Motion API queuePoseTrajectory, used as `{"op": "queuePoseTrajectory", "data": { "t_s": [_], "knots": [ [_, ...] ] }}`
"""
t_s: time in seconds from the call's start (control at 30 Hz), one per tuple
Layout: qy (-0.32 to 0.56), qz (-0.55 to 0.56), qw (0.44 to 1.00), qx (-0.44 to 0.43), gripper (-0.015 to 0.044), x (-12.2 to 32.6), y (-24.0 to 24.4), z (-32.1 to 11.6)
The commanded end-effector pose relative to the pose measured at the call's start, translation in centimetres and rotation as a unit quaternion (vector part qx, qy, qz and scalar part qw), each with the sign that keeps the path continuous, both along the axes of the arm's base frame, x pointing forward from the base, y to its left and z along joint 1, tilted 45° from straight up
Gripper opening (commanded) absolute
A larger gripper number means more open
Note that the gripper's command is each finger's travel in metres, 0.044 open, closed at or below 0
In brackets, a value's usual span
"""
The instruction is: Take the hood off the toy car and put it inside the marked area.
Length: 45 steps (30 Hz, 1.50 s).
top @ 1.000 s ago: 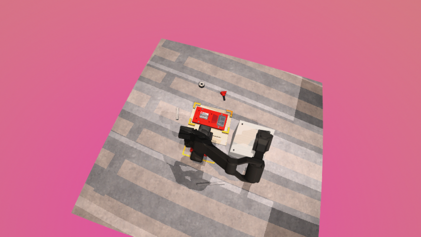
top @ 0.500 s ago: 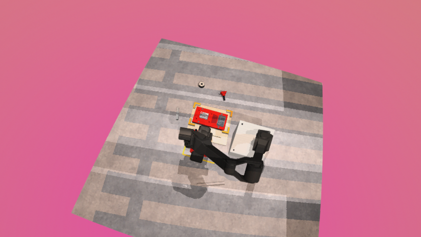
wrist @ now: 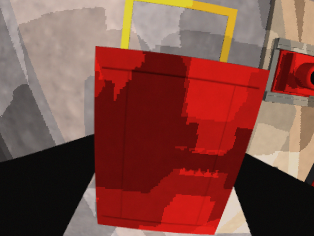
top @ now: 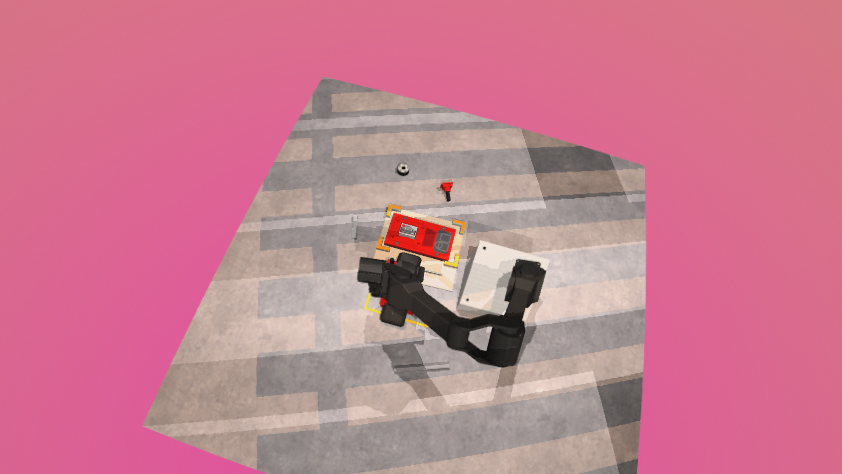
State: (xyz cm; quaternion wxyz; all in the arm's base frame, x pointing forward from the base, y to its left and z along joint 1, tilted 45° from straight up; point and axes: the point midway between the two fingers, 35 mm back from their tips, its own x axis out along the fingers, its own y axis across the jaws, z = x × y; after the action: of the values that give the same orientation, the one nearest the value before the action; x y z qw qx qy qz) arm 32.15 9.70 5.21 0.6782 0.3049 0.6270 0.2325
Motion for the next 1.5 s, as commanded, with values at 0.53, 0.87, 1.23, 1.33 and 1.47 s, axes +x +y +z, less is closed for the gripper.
{"op": "queuePoseTrajectory", "data": {
  "t_s": [0.53, 0.87, 1.23, 1.33, 1.47],
  "knots": [
    [0.003, -0.002, 1.0, 0.0, 0.0, 0.0, 0.9, -1.0],
    [0.003, -0.002, 1.0, 0.0, 0.0, 0.0, 1.4, -1.4],
    [0.003, -0.002, 1.0, 0.001, 0.0, 0.0, 1.9, -1.9],
    [0.003, -0.002, 1.0, 0.001, 0.0, 0.0, 2.1, -2.0],
    [0.003, -0.002, 1.0, 0.001, 0.0, 0.0, 2.2, -2.2]
  ]
}}
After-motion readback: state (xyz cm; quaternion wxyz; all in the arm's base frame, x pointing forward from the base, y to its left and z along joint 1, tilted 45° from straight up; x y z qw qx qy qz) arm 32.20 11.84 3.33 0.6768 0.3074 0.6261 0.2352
